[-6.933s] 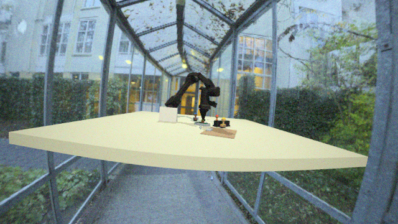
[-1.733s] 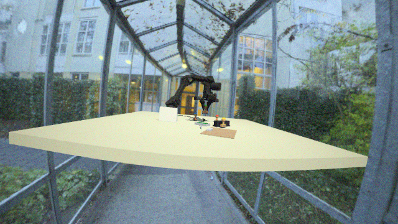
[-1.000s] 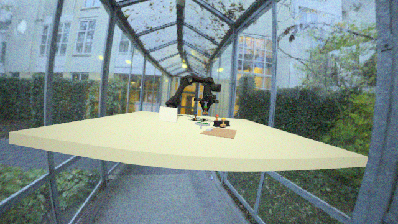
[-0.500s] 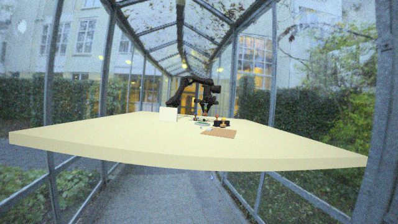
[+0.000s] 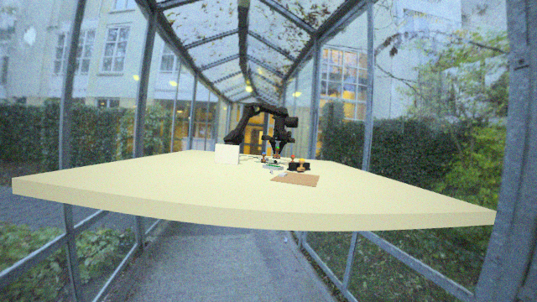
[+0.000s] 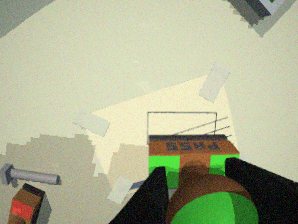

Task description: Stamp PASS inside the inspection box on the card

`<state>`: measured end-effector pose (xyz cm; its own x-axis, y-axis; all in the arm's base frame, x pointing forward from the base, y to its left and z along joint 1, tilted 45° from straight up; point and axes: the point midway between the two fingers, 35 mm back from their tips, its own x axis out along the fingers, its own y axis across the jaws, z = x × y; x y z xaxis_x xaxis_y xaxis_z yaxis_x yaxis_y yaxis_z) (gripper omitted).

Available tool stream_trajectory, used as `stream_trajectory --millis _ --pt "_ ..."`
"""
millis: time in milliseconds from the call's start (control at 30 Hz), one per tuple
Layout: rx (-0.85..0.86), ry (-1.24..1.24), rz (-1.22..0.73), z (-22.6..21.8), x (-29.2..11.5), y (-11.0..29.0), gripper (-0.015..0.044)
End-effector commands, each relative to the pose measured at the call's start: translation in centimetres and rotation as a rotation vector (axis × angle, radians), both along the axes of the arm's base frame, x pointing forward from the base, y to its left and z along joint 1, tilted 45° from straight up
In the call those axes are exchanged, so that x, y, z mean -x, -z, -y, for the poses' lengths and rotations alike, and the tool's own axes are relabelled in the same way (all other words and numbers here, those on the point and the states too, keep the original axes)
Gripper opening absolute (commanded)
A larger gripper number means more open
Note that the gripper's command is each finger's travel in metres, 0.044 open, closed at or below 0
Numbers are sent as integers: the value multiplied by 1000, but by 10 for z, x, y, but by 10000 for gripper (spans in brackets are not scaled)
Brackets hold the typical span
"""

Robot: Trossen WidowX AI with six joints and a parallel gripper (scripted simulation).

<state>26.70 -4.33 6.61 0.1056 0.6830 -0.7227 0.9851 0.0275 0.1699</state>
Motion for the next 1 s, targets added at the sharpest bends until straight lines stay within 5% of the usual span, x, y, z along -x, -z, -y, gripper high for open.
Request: stream_trajectory --millis 0,967 --pt "-5 5 -5 -3 1 3 0" --pt "-4 5 -6 -17 -1 16 0"
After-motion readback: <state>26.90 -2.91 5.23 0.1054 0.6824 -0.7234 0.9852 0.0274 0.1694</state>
